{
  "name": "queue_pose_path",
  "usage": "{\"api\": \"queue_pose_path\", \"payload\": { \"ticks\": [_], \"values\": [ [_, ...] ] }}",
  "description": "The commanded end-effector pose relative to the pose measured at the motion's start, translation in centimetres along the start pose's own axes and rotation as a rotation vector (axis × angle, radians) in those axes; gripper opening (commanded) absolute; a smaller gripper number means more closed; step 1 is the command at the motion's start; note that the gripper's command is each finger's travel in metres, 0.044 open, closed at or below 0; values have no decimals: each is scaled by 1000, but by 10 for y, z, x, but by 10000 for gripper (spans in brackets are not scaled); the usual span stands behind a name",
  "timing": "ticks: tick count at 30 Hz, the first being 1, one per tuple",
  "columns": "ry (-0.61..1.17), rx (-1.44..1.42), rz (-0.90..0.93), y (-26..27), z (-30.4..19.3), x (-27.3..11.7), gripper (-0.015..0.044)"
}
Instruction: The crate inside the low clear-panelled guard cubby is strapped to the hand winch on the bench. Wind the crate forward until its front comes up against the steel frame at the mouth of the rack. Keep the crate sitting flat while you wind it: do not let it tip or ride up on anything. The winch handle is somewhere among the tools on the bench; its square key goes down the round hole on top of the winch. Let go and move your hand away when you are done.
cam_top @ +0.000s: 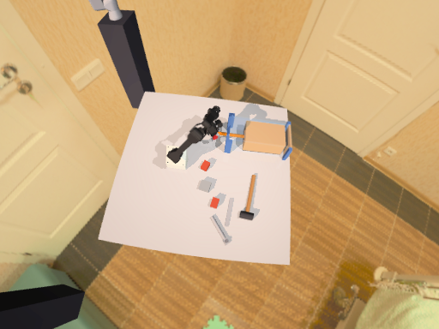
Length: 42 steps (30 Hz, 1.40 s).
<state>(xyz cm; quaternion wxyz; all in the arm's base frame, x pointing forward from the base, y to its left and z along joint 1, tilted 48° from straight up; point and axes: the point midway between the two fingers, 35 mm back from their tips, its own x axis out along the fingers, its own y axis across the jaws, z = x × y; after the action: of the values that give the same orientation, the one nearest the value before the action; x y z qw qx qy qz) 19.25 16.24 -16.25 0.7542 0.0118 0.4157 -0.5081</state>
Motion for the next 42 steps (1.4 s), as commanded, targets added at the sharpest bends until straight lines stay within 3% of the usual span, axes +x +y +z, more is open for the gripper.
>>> {"api": "queue_pose_path", "payload": {
  "ticks": [1,42],
  "values": [
    [4,47,-9,-3,-1,4,0],
    [5,-24,-2,0,-1,4,0]
  ]
}}
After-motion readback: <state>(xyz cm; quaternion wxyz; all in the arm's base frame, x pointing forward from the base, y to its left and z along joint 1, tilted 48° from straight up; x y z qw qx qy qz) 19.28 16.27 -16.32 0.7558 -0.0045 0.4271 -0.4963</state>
